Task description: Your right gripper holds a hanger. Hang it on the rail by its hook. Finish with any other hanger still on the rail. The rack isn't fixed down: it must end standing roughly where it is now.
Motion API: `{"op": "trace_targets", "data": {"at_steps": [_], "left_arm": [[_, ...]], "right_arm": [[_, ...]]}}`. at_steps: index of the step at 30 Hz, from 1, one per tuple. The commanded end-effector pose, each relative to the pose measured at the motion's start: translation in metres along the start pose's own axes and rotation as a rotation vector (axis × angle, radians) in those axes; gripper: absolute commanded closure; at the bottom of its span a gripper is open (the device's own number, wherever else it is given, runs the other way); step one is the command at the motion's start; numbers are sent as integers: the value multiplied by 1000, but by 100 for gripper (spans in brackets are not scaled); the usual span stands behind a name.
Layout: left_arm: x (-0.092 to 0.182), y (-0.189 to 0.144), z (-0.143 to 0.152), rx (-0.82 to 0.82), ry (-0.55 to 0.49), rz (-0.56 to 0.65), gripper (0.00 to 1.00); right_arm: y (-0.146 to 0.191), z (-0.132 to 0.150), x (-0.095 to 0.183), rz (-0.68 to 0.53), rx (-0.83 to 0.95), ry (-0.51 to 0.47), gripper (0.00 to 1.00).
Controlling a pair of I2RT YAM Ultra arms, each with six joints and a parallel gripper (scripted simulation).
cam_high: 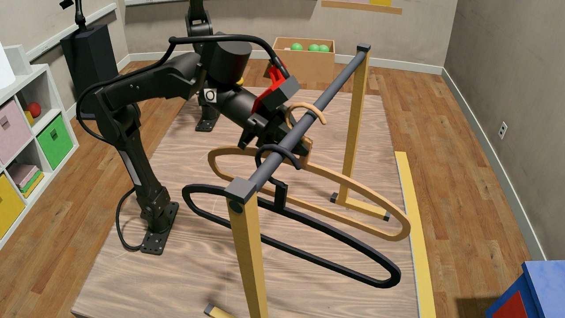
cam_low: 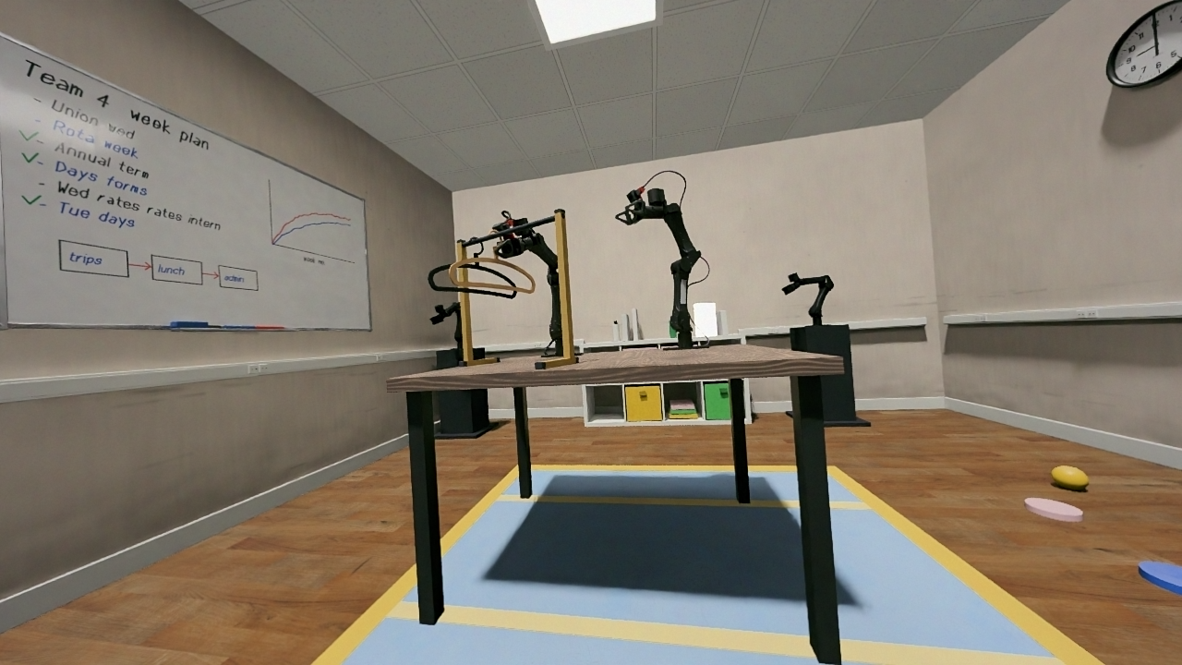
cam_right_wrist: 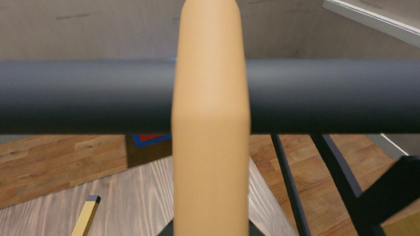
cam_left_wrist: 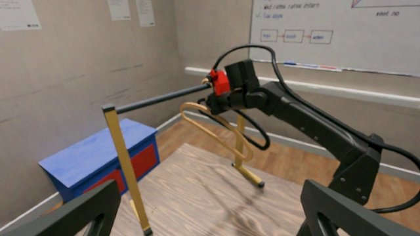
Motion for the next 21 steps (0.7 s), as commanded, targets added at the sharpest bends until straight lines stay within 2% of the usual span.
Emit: {"op": "trace_targets", "data": {"at_steps": [1, 16, 21], "left_arm": [[-1, -1, -1, 3, 2, 4, 0], [-1, -1, -1, 3, 2, 4, 0], [-1, -1, -1, 3, 2, 4, 0]], "right_arm": [[-1, -7, 5, -3, 1, -52, 99], [1, -8, 3, -8, -5, -53, 99], [1, -3, 0, -4, -2, -26, 99]]}}
Point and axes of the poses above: on each arm, the point where the finger pads meet when closed, its own x axis back along the fingers, its own y axis across the jaws, z = x × y, the point moved 4 cm from there along x, back along the fingers, and after that the axes turned 9 degrees about -x, right-handed, at the moved point
